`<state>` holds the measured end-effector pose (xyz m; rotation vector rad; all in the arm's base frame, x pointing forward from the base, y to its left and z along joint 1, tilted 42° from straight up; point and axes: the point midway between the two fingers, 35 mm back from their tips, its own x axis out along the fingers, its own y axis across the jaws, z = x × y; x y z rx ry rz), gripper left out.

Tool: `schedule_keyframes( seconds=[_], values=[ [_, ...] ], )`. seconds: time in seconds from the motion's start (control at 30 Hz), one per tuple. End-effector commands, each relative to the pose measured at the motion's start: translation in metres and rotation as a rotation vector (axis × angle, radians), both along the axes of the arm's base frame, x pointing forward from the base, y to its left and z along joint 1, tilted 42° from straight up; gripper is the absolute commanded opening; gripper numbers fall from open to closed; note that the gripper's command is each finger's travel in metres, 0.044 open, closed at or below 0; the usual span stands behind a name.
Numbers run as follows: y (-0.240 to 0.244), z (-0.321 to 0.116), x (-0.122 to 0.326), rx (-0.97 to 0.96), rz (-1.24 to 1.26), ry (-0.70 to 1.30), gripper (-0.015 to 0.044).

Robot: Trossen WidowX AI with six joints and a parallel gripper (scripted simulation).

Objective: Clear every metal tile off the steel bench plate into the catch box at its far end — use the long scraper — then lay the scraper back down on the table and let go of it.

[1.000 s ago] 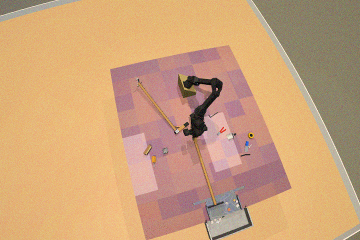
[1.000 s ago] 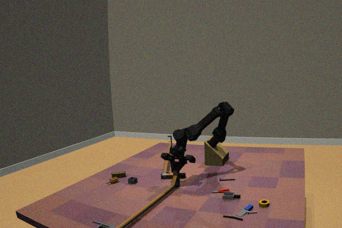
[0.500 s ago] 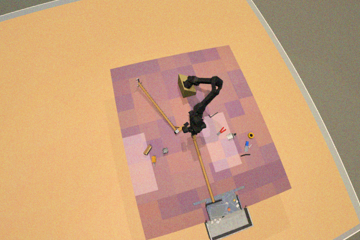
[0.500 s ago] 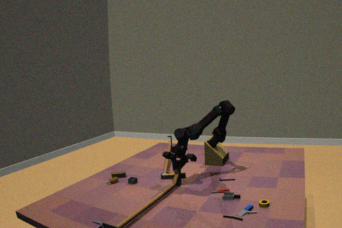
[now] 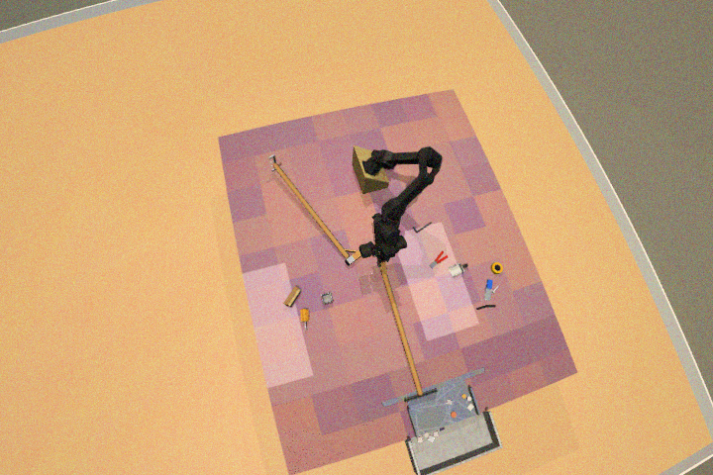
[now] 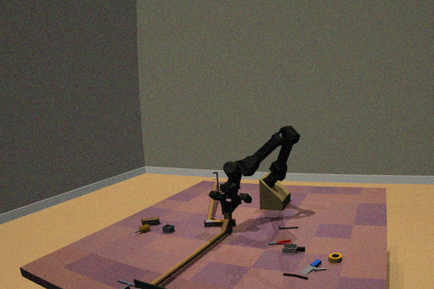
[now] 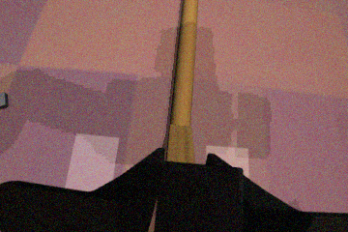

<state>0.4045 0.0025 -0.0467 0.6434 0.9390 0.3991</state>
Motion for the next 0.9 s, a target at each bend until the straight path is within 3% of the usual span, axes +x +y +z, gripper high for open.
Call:
schedule_keyframes(
  seconds=[0.0,0.87],
  values=[
    [-0.004,0.006,-0.005,-0.006,-0.004,-0.022,0.0],
    [0.002,0.01,-0.046,-0.005,-0.007,-0.023,0.0]
  ],
)
